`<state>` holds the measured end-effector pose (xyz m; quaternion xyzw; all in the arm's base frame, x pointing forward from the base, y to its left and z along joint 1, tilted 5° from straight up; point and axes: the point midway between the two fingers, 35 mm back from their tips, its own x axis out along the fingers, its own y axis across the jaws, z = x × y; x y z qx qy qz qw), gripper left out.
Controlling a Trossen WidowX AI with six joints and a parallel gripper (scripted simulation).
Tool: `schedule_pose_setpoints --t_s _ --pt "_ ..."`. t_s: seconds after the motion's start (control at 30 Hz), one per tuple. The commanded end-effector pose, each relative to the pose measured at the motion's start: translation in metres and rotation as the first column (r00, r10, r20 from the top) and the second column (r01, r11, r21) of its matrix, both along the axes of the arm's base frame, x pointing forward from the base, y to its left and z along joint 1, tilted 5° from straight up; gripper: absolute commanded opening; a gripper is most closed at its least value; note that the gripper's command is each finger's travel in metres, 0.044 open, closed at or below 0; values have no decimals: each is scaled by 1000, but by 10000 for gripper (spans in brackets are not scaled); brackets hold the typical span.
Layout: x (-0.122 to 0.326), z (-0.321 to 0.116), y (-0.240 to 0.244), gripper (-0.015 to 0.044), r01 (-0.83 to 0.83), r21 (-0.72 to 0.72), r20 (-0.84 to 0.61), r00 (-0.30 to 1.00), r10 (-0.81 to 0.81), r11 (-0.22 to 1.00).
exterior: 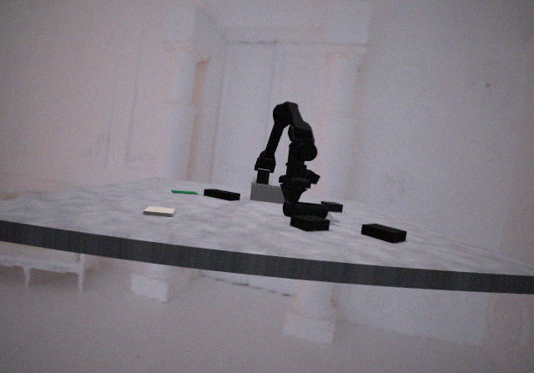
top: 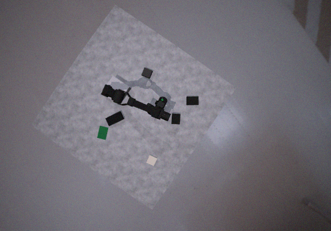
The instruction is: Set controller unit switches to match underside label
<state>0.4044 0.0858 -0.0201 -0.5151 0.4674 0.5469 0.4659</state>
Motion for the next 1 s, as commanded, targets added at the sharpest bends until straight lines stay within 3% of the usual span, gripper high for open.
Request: schedule_pose_setpoints --t_s 0.0,0.97 --pt "-7 -2 0 0 -5 -4 -10 1000 5 1000" --pt "-34 -2 -3 0 -5 -4 -13 1000 5 1000"
